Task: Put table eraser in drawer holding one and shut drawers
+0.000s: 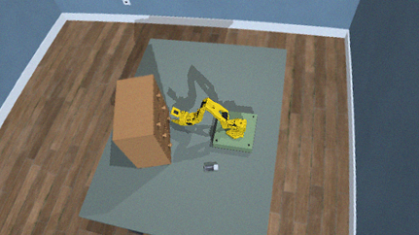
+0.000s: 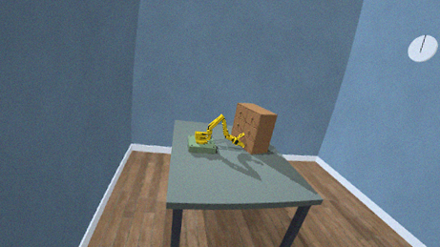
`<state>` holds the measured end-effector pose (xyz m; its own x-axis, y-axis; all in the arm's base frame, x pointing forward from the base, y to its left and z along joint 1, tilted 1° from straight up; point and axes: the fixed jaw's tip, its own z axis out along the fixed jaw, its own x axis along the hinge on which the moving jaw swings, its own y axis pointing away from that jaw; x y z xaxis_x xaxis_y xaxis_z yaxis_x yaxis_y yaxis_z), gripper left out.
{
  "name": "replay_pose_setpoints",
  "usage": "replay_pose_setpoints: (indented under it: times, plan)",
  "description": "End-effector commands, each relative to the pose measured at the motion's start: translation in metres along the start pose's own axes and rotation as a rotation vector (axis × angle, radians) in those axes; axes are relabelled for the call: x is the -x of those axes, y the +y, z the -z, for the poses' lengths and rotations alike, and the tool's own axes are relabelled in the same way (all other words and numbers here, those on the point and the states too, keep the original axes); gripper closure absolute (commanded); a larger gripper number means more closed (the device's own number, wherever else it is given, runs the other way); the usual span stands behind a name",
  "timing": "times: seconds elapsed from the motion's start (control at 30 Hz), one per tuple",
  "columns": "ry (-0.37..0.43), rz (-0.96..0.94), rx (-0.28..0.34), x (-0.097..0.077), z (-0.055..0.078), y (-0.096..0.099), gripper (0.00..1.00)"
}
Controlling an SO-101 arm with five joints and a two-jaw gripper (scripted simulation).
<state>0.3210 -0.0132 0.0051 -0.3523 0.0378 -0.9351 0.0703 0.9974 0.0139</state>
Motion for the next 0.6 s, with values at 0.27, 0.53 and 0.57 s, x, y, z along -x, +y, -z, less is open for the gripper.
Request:
replay_pose_setpoints:
  times: [0.27, 0.53, 0.57]
  plan:
    - [-0.022, 0.004, -0.030, -0.001, 0.022, -0.010, 0.79]
    - [-0.021, 0.004, -0.041, -0.004, 0.032, -0.013, 0.79]
    - [-0.021, 0.004, -0.041, -0.004, 0.032, -0.013, 0.79]
